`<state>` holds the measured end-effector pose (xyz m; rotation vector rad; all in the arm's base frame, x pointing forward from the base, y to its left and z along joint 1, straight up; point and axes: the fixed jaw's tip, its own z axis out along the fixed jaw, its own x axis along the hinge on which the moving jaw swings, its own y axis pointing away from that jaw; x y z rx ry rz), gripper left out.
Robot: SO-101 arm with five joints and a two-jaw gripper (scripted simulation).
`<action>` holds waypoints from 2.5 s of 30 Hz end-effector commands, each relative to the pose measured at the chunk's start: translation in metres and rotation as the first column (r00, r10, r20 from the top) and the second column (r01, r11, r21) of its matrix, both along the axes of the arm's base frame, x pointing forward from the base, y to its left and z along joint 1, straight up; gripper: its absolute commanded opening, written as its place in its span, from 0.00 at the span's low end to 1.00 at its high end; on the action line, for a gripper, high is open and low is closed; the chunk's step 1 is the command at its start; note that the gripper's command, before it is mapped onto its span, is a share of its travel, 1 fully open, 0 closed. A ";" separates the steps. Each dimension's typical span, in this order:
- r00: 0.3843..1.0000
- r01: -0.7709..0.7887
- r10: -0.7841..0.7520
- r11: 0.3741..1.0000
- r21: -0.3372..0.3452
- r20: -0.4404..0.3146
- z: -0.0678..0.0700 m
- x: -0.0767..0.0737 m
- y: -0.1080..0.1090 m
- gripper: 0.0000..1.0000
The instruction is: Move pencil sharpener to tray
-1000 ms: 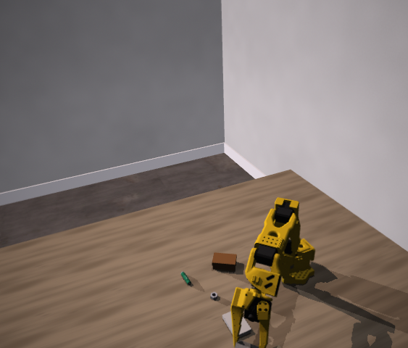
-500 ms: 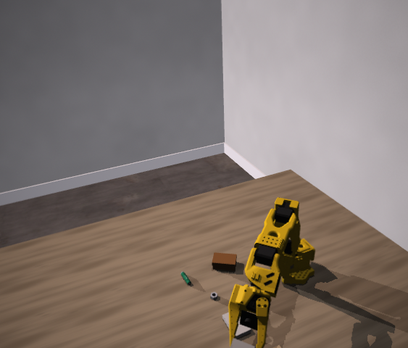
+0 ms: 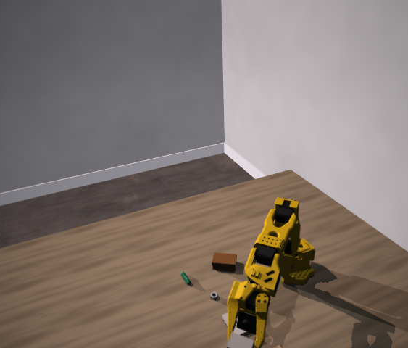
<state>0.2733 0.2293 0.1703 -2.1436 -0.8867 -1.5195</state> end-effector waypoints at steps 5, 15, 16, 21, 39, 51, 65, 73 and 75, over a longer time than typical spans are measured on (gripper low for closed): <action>0.997 -0.010 0.005 0.997 0.076 0.073 0.023 0.000 0.005 0.21; 0.994 -0.014 0.001 0.994 0.111 0.113 0.031 0.002 0.006 0.21; 0.993 -0.014 0.001 0.993 0.114 0.115 0.032 0.002 0.006 0.21; 0.992 -0.015 0.000 0.993 0.121 0.124 0.033 0.002 0.007 0.21; 0.991 -0.016 -0.001 0.992 0.129 0.133 0.035 0.002 0.007 0.21; 0.991 -0.016 -0.001 0.992 0.129 0.133 0.035 0.002 0.007 0.21; 0.991 -0.016 -0.001 0.992 0.129 0.132 0.035 0.002 0.007 0.21; 0.991 -0.016 -0.001 0.991 0.129 0.132 0.034 0.003 0.007 0.21; 0.991 -0.017 -0.001 0.991 0.129 0.132 0.034 0.003 0.007 0.21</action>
